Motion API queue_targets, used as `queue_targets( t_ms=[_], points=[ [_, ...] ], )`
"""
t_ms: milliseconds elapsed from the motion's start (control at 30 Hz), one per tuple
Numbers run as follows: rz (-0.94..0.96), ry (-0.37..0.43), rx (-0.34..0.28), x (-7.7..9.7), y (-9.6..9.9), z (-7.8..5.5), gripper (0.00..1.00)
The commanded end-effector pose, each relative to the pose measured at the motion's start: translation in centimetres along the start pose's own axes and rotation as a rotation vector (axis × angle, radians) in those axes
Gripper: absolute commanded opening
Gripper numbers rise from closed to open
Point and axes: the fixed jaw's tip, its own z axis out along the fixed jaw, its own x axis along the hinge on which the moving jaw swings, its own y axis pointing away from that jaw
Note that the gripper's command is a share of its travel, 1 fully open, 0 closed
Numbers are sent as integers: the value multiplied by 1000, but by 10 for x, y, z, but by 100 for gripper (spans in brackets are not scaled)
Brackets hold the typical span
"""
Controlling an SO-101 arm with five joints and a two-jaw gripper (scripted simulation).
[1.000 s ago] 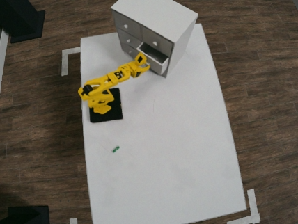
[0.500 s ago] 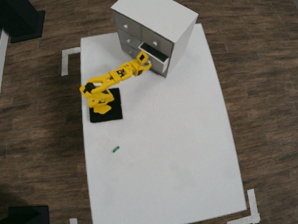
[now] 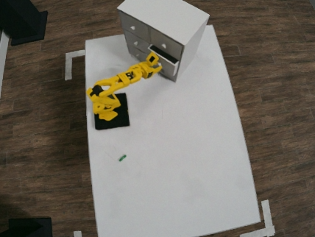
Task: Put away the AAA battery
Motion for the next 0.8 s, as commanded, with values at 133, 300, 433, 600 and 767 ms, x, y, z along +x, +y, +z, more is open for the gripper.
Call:
queue_targets(
  t_ms=[133, 300, 433, 600, 767],
  points=[
    [-9, -5, -8, -4, 3, 9, 0],
    [-9, -5, -8, -4, 3, 9, 0],
    [-11, -5, -12, -6, 4, 13, 0],
    [-12, -5, -17, -7, 6, 18, 0],
    [-14, -5, -20, -8, 7, 21, 0]
  ],
)
